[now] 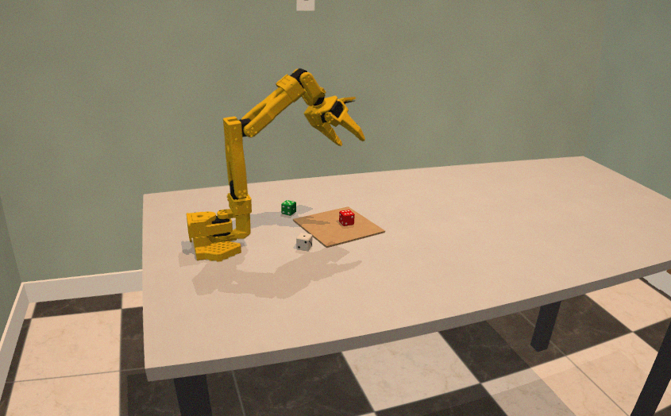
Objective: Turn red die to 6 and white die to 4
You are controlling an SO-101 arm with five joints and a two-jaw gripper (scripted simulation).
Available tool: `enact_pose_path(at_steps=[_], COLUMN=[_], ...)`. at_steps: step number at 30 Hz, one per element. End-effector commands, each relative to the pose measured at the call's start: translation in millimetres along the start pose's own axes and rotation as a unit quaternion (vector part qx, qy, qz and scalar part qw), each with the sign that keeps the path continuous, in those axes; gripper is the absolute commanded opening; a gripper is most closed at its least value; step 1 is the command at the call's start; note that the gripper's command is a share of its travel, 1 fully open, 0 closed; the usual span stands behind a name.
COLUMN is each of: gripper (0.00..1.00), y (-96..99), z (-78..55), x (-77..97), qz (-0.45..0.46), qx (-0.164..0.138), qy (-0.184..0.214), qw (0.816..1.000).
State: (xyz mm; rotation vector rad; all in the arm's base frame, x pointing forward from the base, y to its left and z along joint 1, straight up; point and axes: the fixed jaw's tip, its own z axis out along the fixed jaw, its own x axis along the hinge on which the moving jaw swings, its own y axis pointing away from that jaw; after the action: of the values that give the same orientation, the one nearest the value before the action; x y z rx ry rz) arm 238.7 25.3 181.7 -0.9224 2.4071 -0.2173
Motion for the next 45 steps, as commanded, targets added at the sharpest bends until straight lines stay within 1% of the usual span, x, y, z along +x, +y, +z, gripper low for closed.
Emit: enact_pose_path(at_steps=[1, 8, 12, 15, 17, 22, 27, 32, 34, 39, 45], gripper=[0.31, 0.31, 0.31, 0.31, 0.31, 0.31, 0.31, 0.31, 0.31, 0.31, 0.31], y=[-5.0, -7.1, -8.4, -9.4, -9.4, -11.2, -13.1, -14.9, -14.9, -16.7, -18.7], z=[-10.6, -10.7, -10.8, -10.9, -10.9, -11.0, -11.1, -11.2, -11.2, -11.3, -11.3], x=[-1.3, 7.1, 12.2, 16.3, 16.3, 23.2, 30.3, 37.4, 37.4, 44.4, 52.5], qz=[-0.031, -0.138, -0.203, -0.253, -0.253, -0.338, -0.424, -0.508, -0.508, -0.588, -0.678], qx=[0.024, 0.029, 0.031, 0.032, 0.032, 0.032, 0.031, 0.028, 0.028, 0.023, 0.016], qy=[-0.025, -0.015, -0.008, -0.003, -0.003, 0.007, 0.016, 0.026, 0.026, 0.035, 0.045], qw=[0.999, 0.99, 0.979, 0.967, 0.967, 0.941, 0.905, 0.861, 0.861, 0.808, 0.734])
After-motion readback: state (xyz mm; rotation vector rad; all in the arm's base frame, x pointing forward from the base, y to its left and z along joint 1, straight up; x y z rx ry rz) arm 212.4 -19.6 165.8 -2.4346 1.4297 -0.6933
